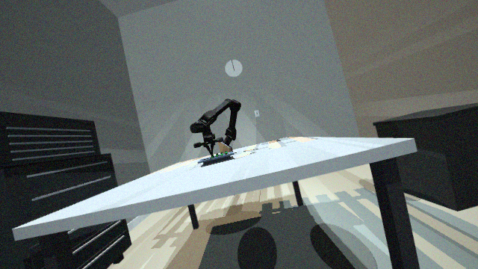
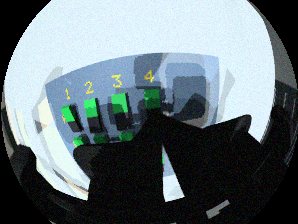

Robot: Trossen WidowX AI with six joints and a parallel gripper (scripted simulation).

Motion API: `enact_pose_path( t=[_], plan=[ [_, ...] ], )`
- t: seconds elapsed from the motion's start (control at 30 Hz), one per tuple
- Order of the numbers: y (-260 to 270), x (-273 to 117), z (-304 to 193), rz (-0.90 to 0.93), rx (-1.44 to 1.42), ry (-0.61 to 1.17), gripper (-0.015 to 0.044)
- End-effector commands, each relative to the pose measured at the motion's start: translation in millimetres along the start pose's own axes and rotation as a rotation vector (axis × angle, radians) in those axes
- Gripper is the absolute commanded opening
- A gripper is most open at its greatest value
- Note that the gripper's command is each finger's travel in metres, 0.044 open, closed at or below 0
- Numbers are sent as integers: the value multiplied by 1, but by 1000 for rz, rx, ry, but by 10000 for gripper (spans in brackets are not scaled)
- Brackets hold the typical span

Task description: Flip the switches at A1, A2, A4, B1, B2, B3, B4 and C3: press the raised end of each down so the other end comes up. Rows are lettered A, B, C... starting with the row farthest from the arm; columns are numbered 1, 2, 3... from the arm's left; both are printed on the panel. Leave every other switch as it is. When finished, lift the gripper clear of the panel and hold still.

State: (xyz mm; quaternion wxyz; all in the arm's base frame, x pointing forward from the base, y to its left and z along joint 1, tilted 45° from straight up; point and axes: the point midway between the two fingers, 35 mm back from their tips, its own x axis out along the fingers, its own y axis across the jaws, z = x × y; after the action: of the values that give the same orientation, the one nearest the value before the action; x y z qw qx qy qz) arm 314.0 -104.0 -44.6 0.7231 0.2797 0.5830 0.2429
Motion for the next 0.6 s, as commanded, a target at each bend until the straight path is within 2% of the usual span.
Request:
enact_pose_path(
  t=[0.0, 0.37, 0.43, 0.57],
  plan=[
    [0, 2, 0, 3, 2, -1, 0],
    [0, 3, 0, 3, 2, -1, 0],
    [-1, -8, 1, -1, -1, 4, 0],
    [0, -59, 2, 1, 2, 25, 0]
  ],
)
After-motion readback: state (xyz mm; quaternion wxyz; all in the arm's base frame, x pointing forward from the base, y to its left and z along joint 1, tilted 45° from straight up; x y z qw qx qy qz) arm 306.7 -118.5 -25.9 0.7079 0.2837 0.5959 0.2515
